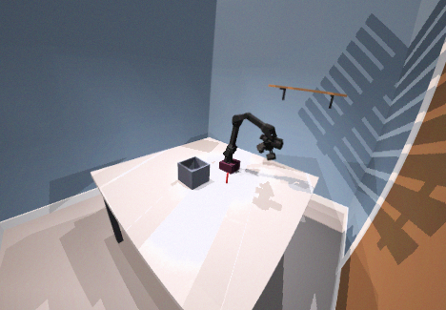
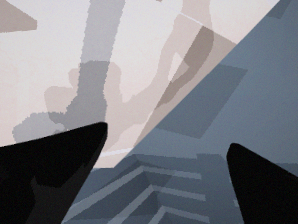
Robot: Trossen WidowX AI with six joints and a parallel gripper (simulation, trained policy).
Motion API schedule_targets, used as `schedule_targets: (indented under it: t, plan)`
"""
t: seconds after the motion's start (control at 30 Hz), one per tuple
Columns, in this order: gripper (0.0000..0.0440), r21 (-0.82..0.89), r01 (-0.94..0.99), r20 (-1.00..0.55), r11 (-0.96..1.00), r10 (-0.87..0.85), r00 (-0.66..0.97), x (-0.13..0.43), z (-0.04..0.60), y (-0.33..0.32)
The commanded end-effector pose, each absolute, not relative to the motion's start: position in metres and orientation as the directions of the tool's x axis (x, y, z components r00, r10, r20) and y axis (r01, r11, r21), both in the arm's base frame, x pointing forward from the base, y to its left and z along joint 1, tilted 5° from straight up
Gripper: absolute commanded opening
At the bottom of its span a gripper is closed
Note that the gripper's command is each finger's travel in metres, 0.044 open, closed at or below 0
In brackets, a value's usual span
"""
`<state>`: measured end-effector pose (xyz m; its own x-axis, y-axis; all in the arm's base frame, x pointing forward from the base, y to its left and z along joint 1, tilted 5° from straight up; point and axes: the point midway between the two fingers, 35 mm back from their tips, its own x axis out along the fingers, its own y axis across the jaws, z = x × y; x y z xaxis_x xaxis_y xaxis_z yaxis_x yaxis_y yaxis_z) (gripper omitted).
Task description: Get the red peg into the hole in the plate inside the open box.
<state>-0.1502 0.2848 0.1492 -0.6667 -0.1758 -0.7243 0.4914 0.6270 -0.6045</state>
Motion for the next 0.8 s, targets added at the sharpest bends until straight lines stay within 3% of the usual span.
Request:
schedule_targets:
  t: [0.0, 0.33, 0.77]
  plan:
    - [0.0342, -0.525, 0.576, -0.785, 0.626, -0.095, -0.612, -0.108, 0.155, 0.286]
    - [0.0321, -0.249, 0.753, -0.908, 0.609, 0.124, -0.401, 0.005, 0.18, 0.274]
    - [0.0385, 0.004, 0.82, -0.965, 0.572, 0.216, -0.146, 0.092, 0.199, 0.226]
